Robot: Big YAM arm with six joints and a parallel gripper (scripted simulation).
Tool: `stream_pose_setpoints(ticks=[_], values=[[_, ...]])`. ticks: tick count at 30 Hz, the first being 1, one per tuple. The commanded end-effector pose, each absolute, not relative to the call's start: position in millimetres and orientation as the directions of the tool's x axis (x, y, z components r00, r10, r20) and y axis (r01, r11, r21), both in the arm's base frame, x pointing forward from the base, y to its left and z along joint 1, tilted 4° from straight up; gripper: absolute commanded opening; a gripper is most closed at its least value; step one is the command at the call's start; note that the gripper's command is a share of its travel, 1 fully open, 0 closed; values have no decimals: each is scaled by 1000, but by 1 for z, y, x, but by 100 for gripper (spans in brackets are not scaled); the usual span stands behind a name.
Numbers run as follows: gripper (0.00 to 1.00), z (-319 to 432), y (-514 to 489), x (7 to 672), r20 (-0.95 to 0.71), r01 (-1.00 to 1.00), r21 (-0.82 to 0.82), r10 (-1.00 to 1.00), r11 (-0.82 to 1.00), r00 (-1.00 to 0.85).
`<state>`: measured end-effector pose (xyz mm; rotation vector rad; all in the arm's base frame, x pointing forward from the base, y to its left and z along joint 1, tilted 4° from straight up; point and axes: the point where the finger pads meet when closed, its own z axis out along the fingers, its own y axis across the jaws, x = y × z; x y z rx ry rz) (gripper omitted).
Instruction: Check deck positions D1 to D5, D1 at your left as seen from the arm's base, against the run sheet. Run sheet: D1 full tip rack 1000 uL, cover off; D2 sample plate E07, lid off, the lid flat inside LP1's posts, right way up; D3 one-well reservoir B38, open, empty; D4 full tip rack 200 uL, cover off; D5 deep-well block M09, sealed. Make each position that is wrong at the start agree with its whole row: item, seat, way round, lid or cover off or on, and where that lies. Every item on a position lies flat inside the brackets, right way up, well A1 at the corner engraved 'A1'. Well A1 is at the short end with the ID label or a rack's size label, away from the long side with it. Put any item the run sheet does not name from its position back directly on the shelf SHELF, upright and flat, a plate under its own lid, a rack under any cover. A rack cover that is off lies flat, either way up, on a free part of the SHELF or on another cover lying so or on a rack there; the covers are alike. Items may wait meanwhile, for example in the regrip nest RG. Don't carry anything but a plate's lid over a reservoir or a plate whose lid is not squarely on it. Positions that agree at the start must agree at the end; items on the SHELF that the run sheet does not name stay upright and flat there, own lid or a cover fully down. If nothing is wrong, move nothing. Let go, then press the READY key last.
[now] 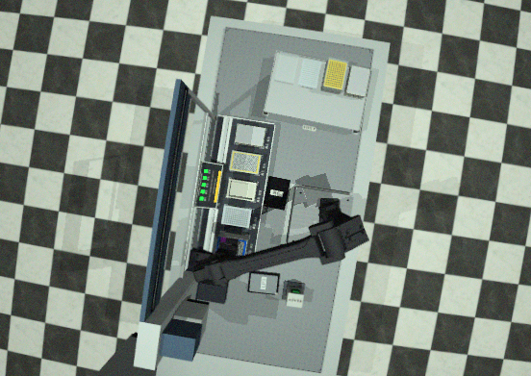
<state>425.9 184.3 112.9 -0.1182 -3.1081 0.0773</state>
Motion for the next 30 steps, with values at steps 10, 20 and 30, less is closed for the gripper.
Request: stream_pose_setpoints(ticks=[10,20,30], values=[[100,130,189,440,-11,89,-30,88,996,-996],[100,163,190,448,-43,106,-11,105,994,-994],[100,178,195,446,-20,93,-24,92,995,-996]])
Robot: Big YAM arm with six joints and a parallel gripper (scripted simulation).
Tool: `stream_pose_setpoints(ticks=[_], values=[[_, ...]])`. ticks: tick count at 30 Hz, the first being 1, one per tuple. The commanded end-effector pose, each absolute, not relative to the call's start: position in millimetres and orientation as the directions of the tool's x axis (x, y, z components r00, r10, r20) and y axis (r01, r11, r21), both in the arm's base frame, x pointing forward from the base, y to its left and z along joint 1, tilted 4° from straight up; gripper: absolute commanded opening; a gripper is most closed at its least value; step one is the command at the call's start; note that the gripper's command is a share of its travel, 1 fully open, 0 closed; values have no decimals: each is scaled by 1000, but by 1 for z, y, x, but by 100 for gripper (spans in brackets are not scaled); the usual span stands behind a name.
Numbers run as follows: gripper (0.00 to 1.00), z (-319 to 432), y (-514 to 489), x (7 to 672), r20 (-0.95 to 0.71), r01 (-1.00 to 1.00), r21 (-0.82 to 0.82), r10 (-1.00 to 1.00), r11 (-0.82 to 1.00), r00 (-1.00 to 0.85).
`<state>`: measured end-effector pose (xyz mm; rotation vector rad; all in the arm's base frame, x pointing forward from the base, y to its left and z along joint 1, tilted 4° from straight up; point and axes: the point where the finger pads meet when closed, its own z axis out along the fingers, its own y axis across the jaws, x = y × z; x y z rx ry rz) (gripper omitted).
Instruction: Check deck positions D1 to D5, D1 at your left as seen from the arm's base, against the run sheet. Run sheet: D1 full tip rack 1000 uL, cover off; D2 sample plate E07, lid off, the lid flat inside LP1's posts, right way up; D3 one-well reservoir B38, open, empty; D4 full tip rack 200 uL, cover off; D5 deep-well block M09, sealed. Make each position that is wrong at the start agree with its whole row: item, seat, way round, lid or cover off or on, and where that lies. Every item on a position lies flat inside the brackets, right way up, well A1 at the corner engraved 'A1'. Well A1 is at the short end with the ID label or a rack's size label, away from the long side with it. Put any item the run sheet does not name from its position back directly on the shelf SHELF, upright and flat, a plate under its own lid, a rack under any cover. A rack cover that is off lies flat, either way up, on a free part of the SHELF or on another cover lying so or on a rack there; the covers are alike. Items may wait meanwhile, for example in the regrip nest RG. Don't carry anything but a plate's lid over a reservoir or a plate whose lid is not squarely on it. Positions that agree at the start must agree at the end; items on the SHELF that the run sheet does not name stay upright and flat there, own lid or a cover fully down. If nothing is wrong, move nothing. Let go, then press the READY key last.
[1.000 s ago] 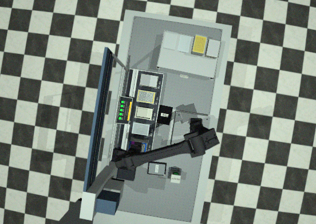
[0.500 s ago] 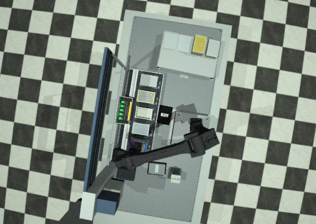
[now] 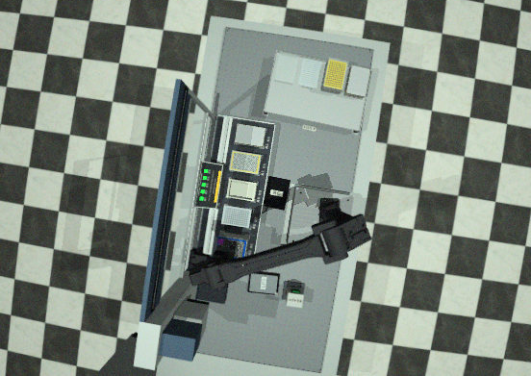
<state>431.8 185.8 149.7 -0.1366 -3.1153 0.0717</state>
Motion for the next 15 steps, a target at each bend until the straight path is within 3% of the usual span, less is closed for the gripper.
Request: stream_pose_setpoints(ticks=[1,15], values=[[100,187,195,445,-31,92,-18,92,996,-995],[100,195,170,423,-2,88,-36,88,996,-996]])
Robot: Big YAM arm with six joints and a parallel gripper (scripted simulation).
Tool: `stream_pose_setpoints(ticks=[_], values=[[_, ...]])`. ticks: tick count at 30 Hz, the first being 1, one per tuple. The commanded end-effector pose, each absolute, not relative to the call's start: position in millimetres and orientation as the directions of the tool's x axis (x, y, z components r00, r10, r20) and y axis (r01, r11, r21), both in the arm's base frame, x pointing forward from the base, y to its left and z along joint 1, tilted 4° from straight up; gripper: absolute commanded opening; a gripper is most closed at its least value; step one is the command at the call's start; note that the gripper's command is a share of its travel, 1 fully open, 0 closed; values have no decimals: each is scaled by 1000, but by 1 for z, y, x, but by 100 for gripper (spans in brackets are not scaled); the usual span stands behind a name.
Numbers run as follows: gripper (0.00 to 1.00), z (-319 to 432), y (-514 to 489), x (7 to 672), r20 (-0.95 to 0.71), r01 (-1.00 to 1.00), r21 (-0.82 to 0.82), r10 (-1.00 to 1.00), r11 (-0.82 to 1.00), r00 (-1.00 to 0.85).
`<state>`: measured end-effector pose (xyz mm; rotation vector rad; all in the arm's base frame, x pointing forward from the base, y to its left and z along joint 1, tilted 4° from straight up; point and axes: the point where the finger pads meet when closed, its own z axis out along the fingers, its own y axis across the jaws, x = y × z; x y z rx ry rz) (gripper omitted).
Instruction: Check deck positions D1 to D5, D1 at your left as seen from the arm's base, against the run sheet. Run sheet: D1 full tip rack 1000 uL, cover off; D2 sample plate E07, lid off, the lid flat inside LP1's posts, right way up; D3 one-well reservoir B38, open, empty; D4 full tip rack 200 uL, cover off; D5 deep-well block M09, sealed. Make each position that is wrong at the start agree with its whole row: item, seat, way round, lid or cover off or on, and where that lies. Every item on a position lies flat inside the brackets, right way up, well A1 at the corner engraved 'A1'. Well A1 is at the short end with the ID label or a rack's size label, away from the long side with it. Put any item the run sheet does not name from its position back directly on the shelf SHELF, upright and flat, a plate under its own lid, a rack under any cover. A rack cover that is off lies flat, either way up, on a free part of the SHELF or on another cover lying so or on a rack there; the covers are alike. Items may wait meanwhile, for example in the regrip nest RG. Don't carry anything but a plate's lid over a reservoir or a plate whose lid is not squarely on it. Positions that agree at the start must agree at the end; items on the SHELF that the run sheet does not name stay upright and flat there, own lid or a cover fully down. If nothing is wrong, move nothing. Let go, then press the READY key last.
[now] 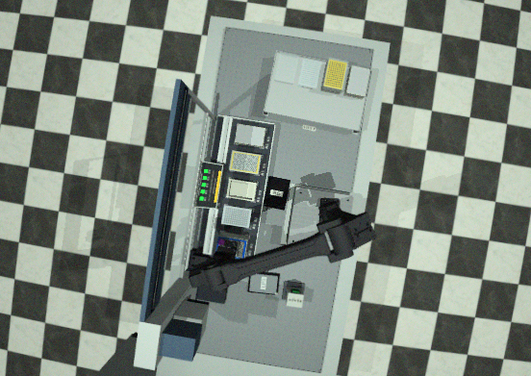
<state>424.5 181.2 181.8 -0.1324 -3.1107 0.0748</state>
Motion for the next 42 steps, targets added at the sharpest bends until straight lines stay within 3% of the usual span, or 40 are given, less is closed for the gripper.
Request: stream_pose_setpoints(ticks=[1,42], values=[[100,195,167,422,-7,88,-33,88,996,-996],[100,200,23,301,16,87,-52,88,995,-996]])
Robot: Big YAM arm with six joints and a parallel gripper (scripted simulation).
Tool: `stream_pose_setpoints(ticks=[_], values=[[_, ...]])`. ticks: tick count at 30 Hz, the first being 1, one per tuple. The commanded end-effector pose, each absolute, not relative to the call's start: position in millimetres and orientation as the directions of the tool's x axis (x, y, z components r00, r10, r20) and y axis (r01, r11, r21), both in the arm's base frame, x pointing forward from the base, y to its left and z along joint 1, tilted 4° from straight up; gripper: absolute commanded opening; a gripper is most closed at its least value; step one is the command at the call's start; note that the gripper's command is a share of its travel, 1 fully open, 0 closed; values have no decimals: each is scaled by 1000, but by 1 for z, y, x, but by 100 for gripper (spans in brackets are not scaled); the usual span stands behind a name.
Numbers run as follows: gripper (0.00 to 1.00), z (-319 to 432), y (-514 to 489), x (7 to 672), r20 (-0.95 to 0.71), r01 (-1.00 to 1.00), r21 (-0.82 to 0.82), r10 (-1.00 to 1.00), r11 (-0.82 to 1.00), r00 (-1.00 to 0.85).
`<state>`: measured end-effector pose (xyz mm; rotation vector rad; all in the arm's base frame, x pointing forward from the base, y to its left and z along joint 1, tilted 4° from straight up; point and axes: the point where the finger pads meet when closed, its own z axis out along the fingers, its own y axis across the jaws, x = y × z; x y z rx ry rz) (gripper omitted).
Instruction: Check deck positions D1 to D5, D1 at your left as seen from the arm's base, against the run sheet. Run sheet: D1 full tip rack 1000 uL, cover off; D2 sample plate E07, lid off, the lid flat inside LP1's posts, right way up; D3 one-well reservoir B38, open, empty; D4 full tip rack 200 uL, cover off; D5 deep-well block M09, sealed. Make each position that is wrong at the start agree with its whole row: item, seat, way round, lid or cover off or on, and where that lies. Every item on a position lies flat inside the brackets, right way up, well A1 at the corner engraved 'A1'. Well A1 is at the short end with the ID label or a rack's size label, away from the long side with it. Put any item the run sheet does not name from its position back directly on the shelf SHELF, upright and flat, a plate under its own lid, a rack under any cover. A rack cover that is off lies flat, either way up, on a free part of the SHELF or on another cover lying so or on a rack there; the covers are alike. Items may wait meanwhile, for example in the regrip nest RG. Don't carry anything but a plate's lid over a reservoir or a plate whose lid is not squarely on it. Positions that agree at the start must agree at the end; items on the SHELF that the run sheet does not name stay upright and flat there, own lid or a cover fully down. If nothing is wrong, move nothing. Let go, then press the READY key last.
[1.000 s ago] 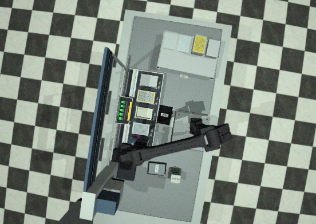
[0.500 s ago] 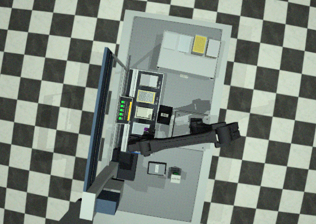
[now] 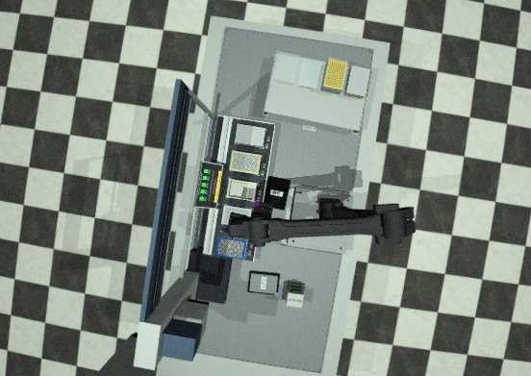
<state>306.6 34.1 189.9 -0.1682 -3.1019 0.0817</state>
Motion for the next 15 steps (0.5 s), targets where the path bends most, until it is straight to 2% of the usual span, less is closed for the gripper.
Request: stream_pose_setpoints(ticks=[1,15], values=[[100,200,19,297,16,87,-52,88,995,-996],[100,202,-27,259,18,87,-54,88,995,-996]])
